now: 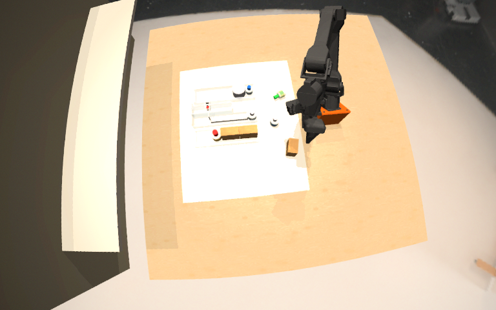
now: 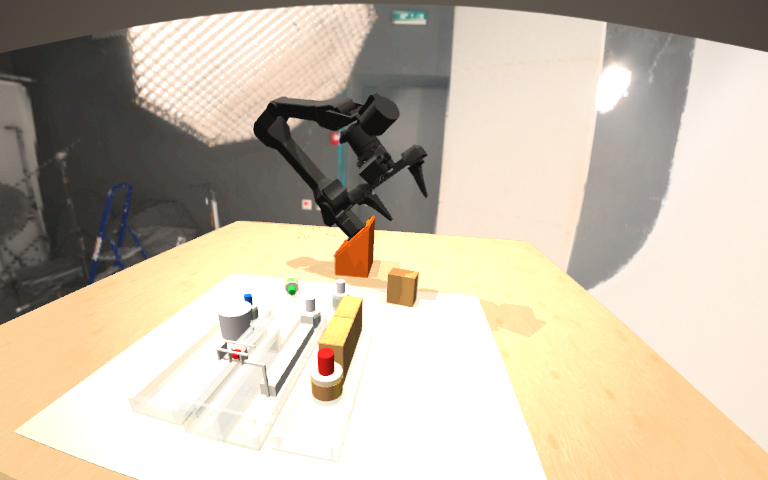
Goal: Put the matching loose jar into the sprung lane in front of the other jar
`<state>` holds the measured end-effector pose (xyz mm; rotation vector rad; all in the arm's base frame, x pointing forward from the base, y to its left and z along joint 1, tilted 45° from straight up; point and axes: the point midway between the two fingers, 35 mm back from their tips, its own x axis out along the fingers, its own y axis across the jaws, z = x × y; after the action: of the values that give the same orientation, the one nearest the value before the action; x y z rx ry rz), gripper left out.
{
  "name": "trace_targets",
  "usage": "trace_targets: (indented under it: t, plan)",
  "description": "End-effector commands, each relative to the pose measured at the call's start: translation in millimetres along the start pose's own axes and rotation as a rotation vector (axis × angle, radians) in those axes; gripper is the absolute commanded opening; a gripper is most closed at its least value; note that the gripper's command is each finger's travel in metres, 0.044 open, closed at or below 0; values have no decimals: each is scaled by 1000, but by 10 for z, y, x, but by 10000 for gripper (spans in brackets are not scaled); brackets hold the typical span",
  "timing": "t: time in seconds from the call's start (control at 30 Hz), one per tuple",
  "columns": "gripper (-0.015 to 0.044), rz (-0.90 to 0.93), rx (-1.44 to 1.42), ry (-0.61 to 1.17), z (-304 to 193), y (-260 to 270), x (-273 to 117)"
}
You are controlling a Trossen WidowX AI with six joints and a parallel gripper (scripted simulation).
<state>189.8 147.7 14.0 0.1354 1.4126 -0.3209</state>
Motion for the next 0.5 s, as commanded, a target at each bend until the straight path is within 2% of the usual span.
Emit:
trace_targets:
  t: [0.0, 0.13, 0.2, 0.47]
  plan:
    - [440, -293, -43, -25, 431, -543, 155]
    - [440, -569, -125, 31, 744, -1104, 215]
    - [440, -641, -155, 60, 858, -1278, 205]
    - [440, -665, -166, 72, 895, -1337, 201]
